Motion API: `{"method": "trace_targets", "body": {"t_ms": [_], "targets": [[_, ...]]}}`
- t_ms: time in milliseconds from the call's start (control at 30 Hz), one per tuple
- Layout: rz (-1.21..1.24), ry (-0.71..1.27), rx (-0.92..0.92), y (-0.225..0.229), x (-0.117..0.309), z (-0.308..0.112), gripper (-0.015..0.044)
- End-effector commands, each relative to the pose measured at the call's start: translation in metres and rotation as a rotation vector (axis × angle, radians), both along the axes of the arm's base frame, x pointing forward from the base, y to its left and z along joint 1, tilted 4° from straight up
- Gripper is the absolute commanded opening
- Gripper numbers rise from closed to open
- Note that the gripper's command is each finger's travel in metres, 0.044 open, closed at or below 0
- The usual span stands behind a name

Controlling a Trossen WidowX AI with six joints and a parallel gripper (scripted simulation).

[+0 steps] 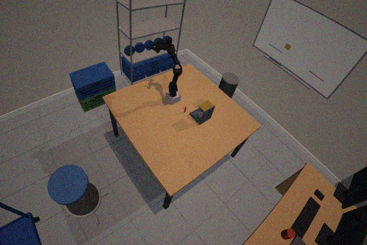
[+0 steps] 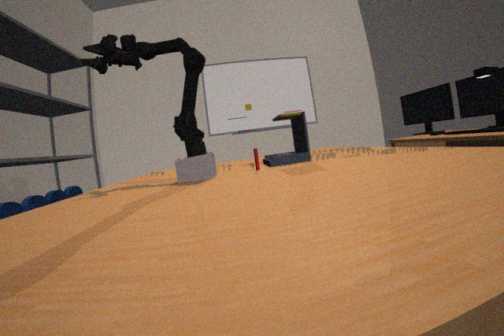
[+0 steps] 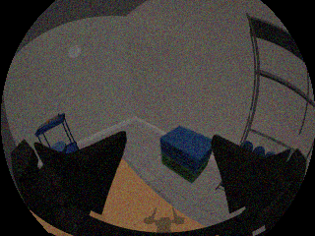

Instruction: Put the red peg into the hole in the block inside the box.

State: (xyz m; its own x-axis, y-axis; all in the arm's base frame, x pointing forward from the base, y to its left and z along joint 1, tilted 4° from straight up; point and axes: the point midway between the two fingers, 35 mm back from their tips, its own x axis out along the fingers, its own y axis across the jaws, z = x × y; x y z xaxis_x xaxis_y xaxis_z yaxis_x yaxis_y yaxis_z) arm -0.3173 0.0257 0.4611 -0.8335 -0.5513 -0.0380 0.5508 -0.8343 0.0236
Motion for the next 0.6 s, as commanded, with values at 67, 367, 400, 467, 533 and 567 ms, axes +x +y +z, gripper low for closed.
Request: {"method": "trace_targets", "body": {"t_ms": [67,367,400,467,533,567], "targets": [[-0.036,0.006,0.017,0.009,-0.001,-0.003,0.0440],[-0.249,0.024,0.128,0.063,0.002,-0.024,0.0440],[-0.272,0.025,0.141,0.069,0.003,-0.026,0.0440],[-0.318,0.025,0.168,0.081,0.006,-0.031,0.0440],[-0.363,0.023,0.196,0.093,0.009,-0.036,0.0440],[-0.386,0.022,0.210,0.099,0.010,-0.038,0.0440]]}}
